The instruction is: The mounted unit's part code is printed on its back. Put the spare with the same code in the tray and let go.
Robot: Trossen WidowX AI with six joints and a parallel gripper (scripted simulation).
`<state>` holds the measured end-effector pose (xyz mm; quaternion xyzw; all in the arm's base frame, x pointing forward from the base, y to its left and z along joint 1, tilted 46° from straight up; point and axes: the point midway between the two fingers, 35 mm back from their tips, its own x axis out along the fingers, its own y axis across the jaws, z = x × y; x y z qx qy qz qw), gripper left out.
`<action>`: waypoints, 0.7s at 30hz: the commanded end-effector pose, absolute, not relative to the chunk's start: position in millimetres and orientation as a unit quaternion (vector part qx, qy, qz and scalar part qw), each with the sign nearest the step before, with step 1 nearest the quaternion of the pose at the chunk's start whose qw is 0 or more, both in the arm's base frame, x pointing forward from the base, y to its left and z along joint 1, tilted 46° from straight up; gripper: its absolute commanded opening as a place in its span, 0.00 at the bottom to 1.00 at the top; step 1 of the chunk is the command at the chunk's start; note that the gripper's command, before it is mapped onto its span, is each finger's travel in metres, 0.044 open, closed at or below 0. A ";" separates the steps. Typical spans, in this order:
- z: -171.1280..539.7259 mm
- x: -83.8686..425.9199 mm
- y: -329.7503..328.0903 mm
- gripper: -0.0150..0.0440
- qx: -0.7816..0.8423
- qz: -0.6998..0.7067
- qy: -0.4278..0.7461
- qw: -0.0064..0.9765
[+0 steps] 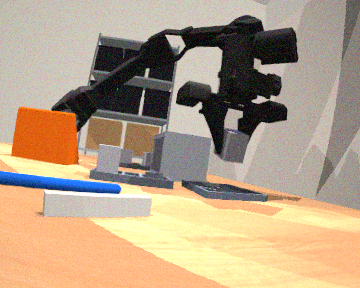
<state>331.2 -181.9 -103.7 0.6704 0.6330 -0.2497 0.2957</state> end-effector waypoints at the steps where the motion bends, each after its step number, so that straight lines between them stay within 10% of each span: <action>1: -105.6 331.6 -178.4 0.25 0.673 -0.249 0.632 0.294; 21: -114.9 331.2 -167.4 0.25 0.672 -0.247 0.633 0.294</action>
